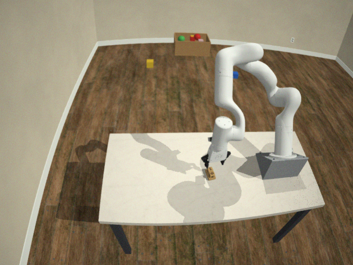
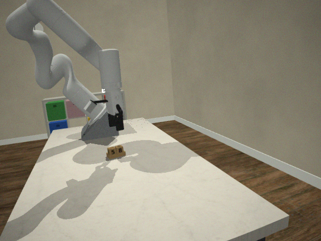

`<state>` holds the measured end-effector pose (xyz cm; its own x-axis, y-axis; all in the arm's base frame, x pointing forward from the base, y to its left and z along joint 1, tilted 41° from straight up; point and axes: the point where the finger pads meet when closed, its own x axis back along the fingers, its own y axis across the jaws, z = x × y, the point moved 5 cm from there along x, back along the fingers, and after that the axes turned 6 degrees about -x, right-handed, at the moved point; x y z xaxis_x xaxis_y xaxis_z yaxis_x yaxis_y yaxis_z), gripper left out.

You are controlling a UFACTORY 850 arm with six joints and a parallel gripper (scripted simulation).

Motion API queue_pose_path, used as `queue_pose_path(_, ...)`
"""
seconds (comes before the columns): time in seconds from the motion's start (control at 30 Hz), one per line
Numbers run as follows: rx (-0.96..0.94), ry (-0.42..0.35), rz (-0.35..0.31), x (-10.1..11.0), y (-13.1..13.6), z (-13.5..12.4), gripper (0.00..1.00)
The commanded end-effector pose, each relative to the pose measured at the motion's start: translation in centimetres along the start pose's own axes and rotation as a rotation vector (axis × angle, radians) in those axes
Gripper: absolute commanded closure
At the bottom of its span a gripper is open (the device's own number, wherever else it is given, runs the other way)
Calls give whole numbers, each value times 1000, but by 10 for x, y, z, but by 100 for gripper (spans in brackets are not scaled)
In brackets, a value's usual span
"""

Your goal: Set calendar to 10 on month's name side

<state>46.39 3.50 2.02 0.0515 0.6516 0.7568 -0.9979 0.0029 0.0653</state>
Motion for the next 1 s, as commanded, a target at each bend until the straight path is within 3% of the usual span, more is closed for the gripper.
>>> queue_pose_path(0.0, -1, -1, 2, 1, -1, 0, 0)
queue_pose_path(0.63, -1, -1, 2, 3, -1, 0, 0)
queue_pose_path(0.97, -1, -1, 2, 34, -1, 0, 0)
